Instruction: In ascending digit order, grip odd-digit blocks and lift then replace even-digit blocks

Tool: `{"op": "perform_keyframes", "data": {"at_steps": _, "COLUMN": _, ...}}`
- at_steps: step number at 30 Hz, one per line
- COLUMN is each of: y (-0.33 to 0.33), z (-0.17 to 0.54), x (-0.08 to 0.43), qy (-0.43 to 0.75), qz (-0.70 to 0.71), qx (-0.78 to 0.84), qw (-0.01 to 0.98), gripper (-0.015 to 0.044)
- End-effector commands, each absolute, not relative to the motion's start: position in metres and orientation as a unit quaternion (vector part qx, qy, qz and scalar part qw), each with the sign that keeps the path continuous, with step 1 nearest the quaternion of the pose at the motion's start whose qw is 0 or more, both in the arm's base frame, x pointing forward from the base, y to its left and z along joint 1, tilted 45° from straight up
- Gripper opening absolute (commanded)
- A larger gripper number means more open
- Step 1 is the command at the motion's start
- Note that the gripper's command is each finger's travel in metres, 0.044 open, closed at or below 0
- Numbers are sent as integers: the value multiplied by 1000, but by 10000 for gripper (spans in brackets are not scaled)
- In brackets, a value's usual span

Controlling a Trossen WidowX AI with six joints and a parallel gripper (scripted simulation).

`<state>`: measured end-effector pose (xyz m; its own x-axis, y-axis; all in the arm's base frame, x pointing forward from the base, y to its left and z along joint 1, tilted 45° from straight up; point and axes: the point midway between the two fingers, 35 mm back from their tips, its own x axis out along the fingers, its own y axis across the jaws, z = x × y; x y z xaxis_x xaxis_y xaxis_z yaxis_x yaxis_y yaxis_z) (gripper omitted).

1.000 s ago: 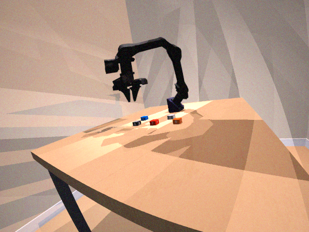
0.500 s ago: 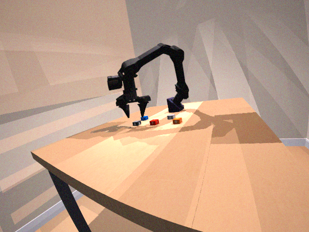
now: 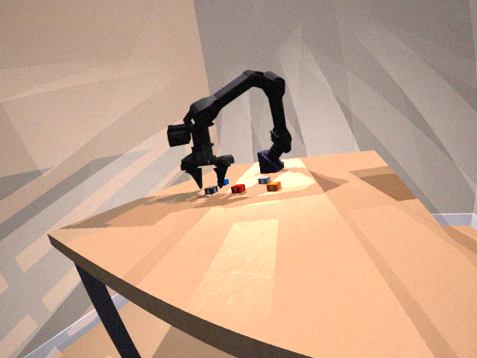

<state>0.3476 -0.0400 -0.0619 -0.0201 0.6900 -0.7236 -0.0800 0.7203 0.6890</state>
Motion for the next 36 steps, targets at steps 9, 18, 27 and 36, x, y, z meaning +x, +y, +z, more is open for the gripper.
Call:
{"op": "perform_keyframes", "data": {"at_steps": 9, "y": -34, "z": -68, "x": 346, "qy": 654, "qz": 292, "qx": 238, "qw": 656, "gripper": 243}}
{"op": "perform_keyframes", "data": {"at_steps": 18, "y": -34, "z": -68, "x": 346, "qy": 654, "qz": 292, "qx": 238, "qw": 656, "gripper": 120}}
{"op": "perform_keyframes", "data": {"at_steps": 27, "y": -34, "z": -68, "x": 346, "qy": 654, "qz": 292, "qx": 238, "qw": 656, "gripper": 120}}
{"op": "perform_keyframes", "data": {"at_steps": 36, "y": -34, "z": -68, "x": 346, "qy": 654, "qz": 292, "qx": 238, "qw": 656, "gripper": 120}}
